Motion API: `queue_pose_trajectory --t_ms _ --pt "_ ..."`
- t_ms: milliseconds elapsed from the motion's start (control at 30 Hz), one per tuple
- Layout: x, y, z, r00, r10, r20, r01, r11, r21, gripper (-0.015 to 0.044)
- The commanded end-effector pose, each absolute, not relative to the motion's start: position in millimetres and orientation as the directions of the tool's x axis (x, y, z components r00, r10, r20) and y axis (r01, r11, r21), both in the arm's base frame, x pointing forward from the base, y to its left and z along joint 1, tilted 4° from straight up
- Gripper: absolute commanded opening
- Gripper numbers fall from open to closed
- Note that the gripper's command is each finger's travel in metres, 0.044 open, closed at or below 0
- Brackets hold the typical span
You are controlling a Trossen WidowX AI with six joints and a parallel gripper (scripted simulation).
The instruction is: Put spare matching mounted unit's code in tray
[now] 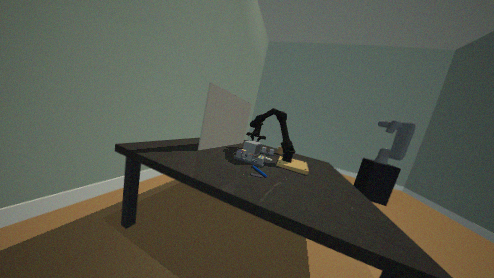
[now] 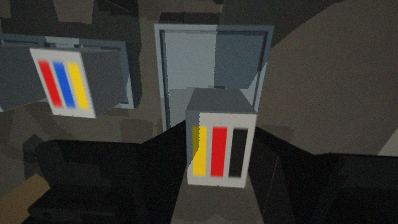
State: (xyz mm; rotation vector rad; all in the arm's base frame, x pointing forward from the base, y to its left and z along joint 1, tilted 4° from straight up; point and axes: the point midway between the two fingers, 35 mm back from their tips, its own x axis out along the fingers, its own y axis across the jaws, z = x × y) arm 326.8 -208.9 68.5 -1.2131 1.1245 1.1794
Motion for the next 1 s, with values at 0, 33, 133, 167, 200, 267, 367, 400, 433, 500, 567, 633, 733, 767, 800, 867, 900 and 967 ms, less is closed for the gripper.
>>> queue_pose_trajectory --t_ms 0,33,133,167,200,267,367,400,433,500,567,633,733,767,800,867,900,967 --pt "326.0 -207.2 63.8 0.069 0.047 -0.996 -0.998 0.004 -0.069 0.0000" --pt "325.9 -207.1 63.1 0.069 0.047 -0.996 -0.998 0.004 -0.069 0.0000" --pt "325.7 -206.7 61.0 0.069 0.047 -0.996 -0.998 0.004 -0.069 0.0000" --pt "325.7 -206.6 60.3 0.069 0.047 -0.996 -0.998 0.004 -0.069 0.0000" --pt "325.6 -206.5 59.5 0.069 0.047 -0.996 -0.998 0.004 -0.069 0.0000" --pt "325.5 -206.3 58.1 0.069 0.047 -0.996 -0.998 0.004 -0.069 0.0000" --pt "325.3 -206.0 56.0 0.069 0.047 -0.996 -0.998 0.004 -0.069 0.0000" --pt "325.2 -205.8 55.3 0.069 0.047 -0.996 -0.998 0.004 -0.069 0.0000" --pt "325.1 -205.7 54.6 0.069 0.047 -0.996 -0.998 0.004 -0.069 0.0000" --pt "325.0 -205.5 53.2 0.069 0.047 -0.996 -0.998 0.004 -0.069 0.0000" --pt "324.8 -205.2 51.9 0.069 0.048 -0.996 -0.998 0.004 -0.069 0.0000" --pt "324.6 -205.0 50.5 0.069 0.048 -0.996 -0.998 0.004 -0.069 0.0000" --pt "324.3 -204.6 48.4 0.069 0.048 -0.996 -0.998 0.004 -0.069 0.0000" --pt "324.3 -204.5 47.7 0.069 0.048 -0.996 -0.998 0.004 -0.069 0.0000" --pt "324.2 -204.4 47.0 0.069 0.048 -0.996 -0.998 0.004 -0.069 0.0000" --pt "324.0 -204.1 45.6 0.069 0.048 -0.996 -0.998 0.004 -0.069 0.0000" --pt "323.9 -204.0 44.9 0.069 0.048 -0.996 -0.998 0.004 -0.069 0.0000" --pt "323.7 -203.7 43.5 0.069 0.048 -0.996 -0.998 0.004 -0.069 0.0000"
